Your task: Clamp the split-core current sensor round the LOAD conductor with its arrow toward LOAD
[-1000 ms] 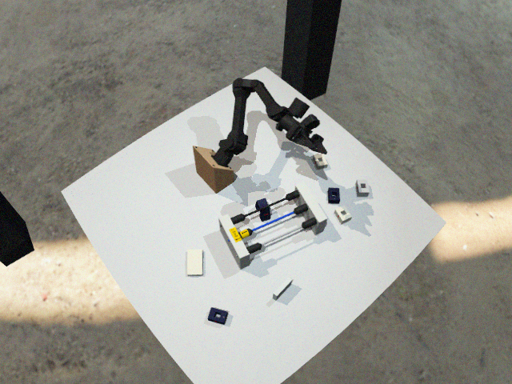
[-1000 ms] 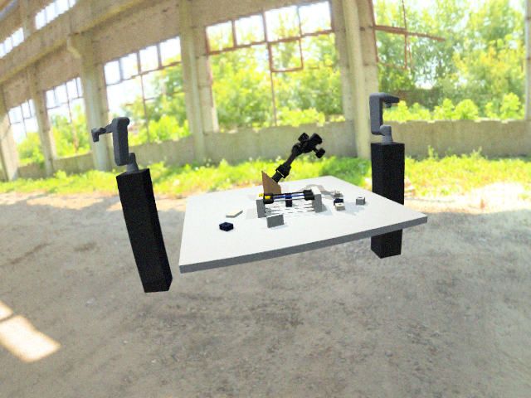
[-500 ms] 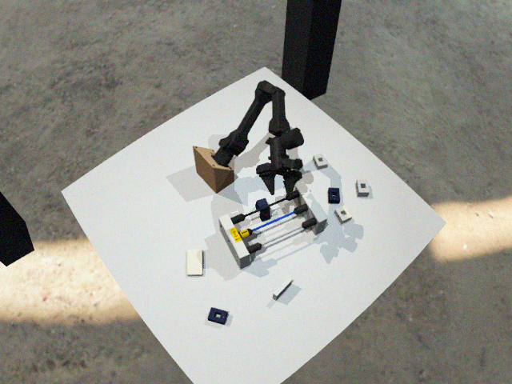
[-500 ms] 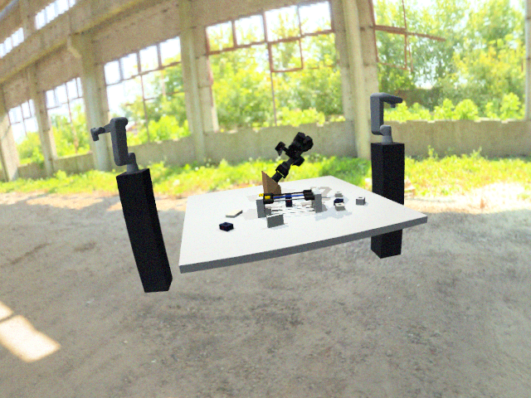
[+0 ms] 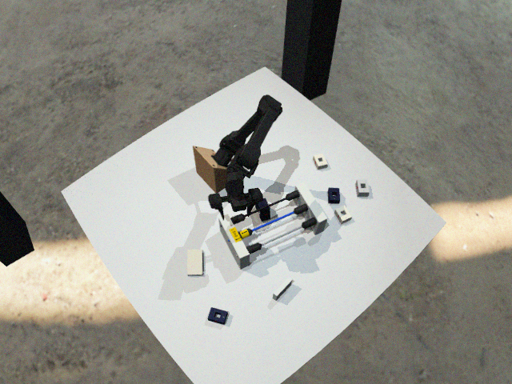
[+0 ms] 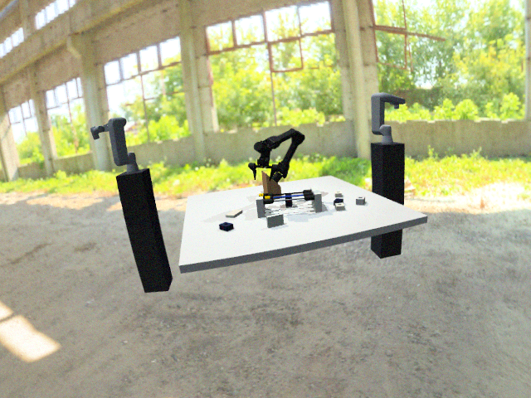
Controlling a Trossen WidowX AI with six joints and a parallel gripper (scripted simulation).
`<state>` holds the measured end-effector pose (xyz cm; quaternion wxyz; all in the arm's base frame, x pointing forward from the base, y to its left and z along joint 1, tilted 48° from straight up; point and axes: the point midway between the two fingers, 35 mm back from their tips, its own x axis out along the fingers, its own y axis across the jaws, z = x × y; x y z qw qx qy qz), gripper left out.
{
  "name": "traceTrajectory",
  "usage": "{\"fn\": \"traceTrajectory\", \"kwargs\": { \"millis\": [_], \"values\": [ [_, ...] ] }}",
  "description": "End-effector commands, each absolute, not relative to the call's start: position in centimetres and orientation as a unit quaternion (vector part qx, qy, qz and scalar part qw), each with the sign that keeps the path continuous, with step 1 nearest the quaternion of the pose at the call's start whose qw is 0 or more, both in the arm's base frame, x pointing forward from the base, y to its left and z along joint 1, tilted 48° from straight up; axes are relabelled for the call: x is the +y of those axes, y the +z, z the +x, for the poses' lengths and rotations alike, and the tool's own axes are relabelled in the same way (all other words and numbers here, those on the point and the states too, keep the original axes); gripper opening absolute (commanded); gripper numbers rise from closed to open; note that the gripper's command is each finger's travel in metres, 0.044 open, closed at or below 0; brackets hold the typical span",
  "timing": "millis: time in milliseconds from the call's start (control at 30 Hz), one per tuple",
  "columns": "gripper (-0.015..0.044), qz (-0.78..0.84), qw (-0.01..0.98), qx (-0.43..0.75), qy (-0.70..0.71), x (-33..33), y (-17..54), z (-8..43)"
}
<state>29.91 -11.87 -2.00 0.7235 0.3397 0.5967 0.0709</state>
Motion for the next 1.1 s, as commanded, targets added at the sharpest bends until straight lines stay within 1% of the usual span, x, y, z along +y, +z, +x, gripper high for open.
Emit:
{"fn": "traceTrajectory", "kwargs": {
  "millis": [0,667,700,800,933,1067],
  "values": [
    [0.0440,0.393,0.689,0.602,0.093,-11.9,-3.3,29.0],
    [0.0440,0.393,0.689,0.602,0.093,-11.9,-3.3,29.0],
    [0.0414,0.393,0.689,0.602,0.094,-11.7,-3.2,29.0],
    [0.0335,0.387,0.685,0.608,0.107,-8.6,-1.1,28.7],
    [0.0329,0.376,0.678,0.617,0.132,-3.3,2.0,27.1],
    [0.0329,0.366,0.669,0.627,0.157,1.5,4.2,24.4]
  ]
}}
